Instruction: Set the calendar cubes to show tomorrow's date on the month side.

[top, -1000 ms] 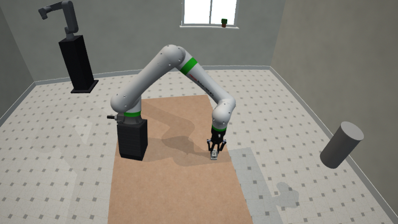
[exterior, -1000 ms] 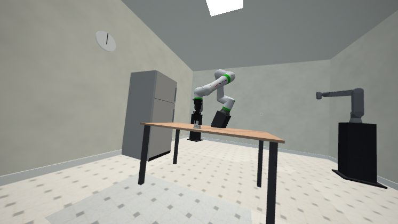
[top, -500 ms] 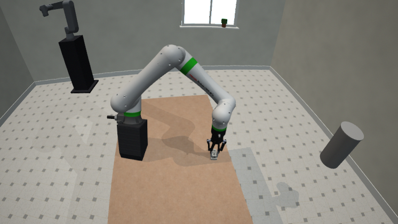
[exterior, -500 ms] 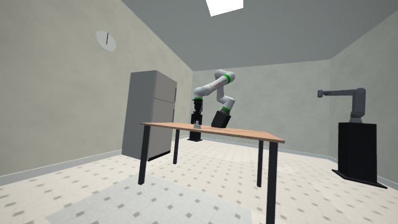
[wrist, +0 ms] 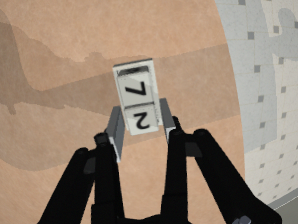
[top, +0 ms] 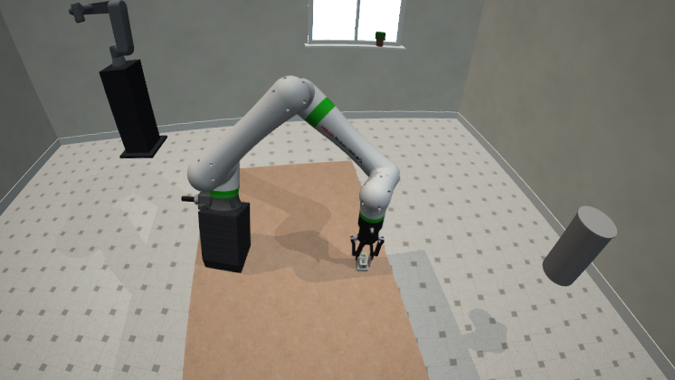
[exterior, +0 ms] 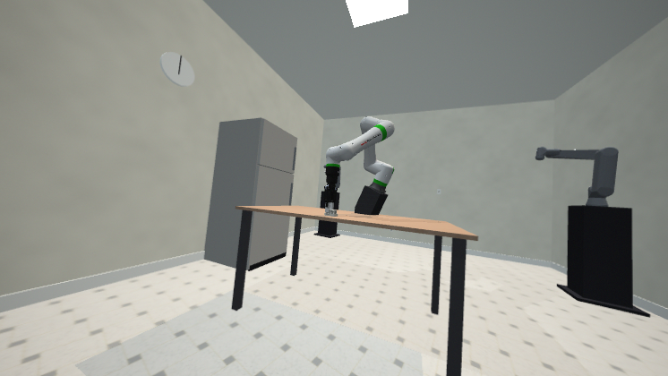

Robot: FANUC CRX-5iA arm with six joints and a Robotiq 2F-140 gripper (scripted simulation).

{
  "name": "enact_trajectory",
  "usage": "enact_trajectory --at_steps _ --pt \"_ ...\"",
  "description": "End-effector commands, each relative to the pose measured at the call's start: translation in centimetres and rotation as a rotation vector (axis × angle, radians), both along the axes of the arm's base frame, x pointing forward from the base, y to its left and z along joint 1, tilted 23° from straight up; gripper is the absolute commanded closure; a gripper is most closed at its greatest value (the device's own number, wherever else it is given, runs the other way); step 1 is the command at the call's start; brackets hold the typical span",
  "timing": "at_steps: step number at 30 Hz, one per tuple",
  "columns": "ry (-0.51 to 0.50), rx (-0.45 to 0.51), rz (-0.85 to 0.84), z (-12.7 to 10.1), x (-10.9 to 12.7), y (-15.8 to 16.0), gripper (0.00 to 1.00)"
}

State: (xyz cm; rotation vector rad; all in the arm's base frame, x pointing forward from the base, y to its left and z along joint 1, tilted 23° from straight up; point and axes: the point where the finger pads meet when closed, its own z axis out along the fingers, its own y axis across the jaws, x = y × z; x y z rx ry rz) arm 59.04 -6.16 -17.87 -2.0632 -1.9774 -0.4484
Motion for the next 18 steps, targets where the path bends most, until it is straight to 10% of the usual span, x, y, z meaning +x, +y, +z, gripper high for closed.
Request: enact_trajectory --at_steps 1,18 --pt "0.000 0.000 0.000 0.0 0.0 0.0 0.64" --pt "0.000 0.000 0.000 4.4 -0.2 -1.9 0.64"
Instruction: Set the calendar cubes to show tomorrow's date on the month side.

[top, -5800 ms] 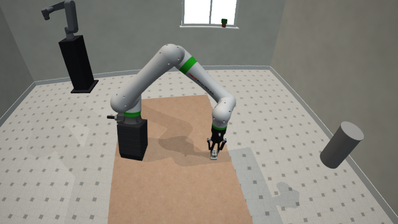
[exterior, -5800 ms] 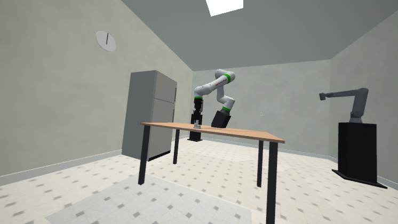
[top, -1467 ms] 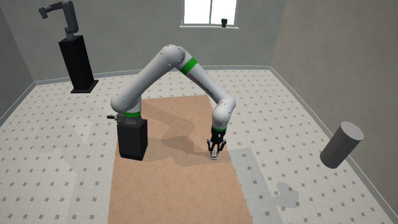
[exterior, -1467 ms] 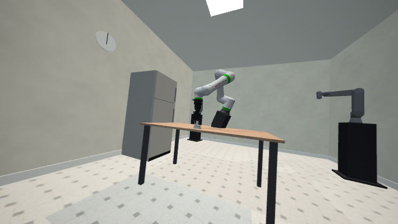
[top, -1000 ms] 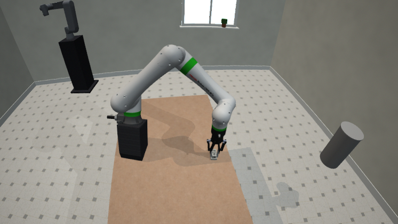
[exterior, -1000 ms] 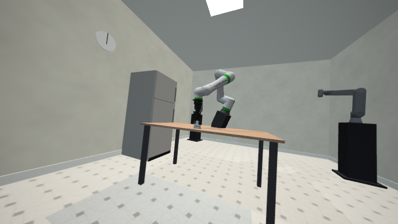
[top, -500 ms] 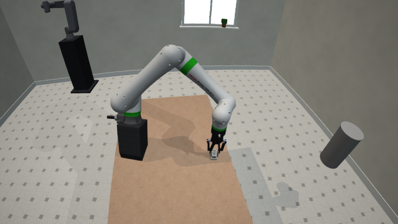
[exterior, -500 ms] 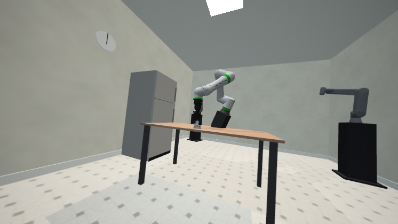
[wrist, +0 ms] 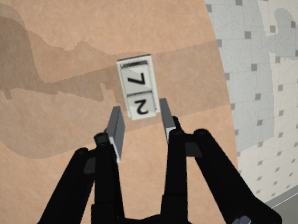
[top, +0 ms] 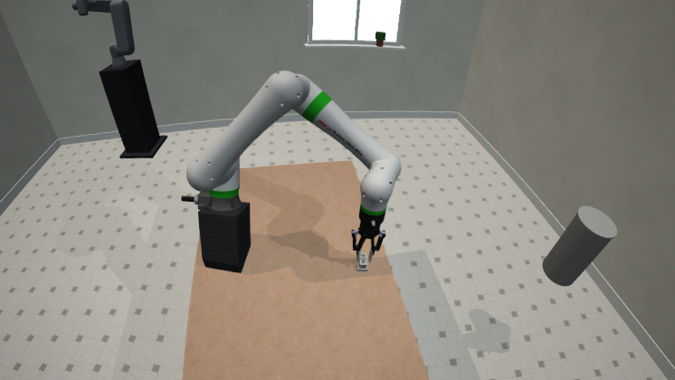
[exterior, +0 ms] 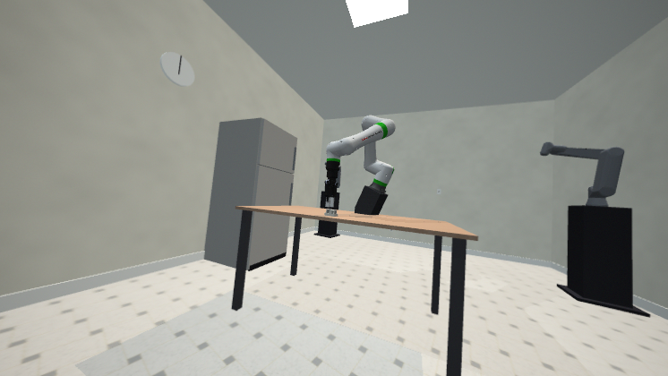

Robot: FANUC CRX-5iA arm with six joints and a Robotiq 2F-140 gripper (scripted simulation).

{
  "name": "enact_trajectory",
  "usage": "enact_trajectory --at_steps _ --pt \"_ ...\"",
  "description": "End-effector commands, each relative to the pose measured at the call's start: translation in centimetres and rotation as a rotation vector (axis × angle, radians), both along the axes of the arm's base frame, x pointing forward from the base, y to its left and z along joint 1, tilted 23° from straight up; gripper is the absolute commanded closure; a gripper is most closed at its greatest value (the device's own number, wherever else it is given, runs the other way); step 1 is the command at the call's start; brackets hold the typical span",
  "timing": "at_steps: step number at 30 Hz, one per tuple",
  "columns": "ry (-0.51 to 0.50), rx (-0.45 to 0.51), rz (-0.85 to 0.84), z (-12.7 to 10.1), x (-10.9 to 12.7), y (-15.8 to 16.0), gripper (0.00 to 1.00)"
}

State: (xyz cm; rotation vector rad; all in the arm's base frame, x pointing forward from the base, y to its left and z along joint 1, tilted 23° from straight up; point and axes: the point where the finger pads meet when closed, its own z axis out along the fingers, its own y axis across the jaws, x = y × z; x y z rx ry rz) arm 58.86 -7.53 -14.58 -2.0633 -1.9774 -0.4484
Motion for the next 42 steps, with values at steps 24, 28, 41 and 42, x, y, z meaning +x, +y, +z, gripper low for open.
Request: enact_trajectory --at_steps 24,28,41,42 --pt "0.000 0.000 0.000 5.0 -0.3 -2.1 0.00" --pt "0.000 0.000 0.000 5.0 -0.3 -2.1 0.00" --pt "0.000 0.000 0.000 5.2 -0.3 -2.2 0.00" --pt "0.000 0.000 0.000 5.3 -0.3 -2.2 0.00"
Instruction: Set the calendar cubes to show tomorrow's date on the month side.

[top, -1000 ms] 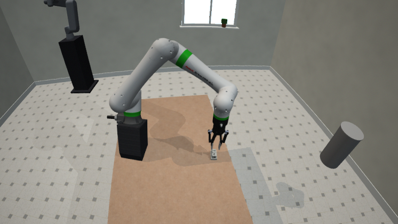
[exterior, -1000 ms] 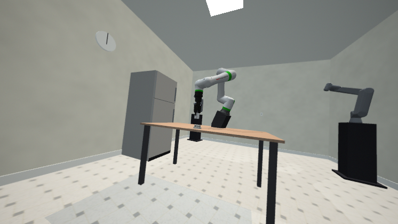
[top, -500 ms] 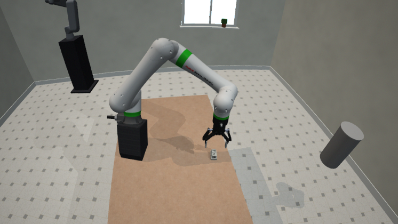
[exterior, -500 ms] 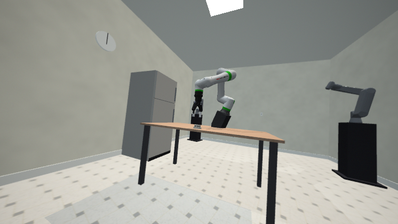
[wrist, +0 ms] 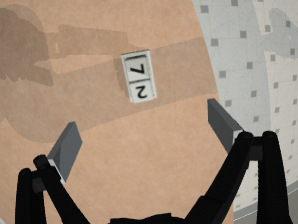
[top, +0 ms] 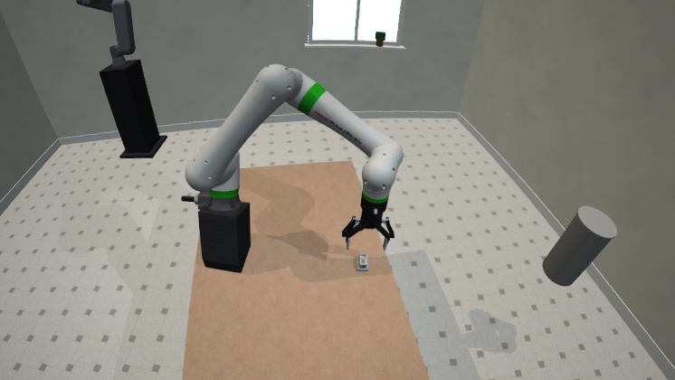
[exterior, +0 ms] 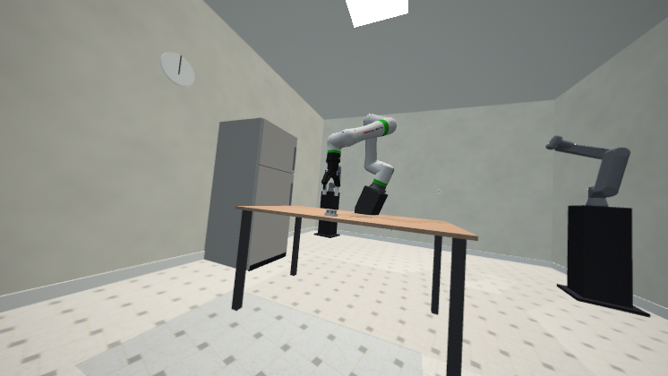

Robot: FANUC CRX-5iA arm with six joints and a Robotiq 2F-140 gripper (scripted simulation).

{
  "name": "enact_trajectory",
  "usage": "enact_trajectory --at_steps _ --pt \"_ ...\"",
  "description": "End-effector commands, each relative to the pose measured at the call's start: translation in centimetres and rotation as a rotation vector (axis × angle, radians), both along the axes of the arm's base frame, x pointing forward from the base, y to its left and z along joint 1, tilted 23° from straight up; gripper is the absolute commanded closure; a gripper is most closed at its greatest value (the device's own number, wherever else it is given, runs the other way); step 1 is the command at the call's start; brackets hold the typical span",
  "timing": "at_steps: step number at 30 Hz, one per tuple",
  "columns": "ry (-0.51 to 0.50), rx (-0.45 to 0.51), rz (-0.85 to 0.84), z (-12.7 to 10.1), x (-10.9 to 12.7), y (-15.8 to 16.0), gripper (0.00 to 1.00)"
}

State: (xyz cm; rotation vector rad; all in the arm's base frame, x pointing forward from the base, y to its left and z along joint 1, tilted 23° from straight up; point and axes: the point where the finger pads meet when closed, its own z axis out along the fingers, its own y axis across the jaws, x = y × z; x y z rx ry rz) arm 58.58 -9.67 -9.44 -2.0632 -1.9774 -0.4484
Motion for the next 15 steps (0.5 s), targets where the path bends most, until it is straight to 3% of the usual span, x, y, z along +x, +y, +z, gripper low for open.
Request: enact_trajectory --at_steps 1,15 --pt "0.000 0.000 0.000 0.3 0.0 -0.2 0.00" --pt "0.000 0.000 0.000 3.8 -0.2 -1.6 0.00"
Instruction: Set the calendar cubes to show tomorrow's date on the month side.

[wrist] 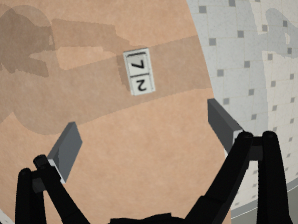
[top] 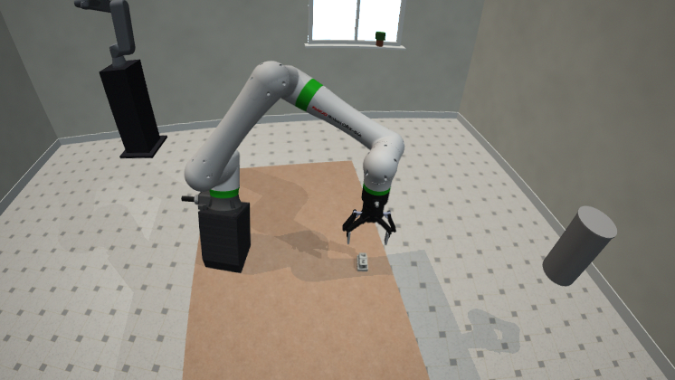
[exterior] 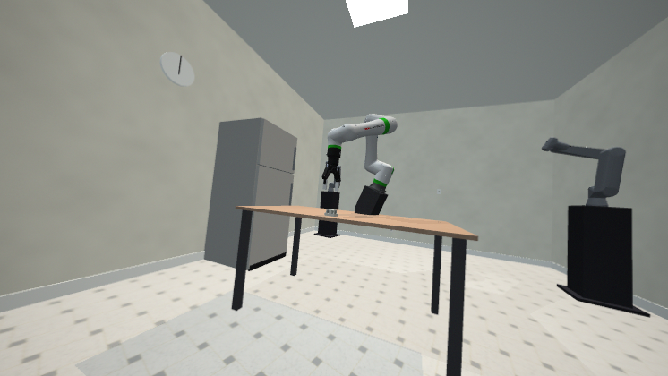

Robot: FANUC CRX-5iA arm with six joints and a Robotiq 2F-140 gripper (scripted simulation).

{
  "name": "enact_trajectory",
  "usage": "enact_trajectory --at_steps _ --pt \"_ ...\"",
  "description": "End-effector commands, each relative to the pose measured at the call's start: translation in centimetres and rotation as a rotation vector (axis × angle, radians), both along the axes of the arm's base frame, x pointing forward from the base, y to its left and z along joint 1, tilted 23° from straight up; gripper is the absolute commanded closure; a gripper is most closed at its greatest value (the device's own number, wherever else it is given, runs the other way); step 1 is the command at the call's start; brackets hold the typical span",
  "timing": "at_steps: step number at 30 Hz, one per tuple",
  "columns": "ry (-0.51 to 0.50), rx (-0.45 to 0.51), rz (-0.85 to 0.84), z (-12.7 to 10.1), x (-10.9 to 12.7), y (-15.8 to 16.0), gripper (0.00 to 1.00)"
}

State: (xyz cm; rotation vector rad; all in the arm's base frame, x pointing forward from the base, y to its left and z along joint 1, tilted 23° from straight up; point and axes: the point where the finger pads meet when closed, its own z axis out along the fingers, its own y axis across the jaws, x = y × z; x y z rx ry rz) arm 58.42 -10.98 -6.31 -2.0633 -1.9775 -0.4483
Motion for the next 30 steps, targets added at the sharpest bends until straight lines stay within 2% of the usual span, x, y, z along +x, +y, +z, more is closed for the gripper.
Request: enact_trajectory --at_steps 1,10,30 --pt "0.000 0.000 0.000 0.9 0.0 -0.4 0.00" --pt "0.000 0.000 0.000 2.0 -0.1 -0.8 0.00" --pt "0.000 0.000 0.000 2.0 -0.1 -0.8 0.00"
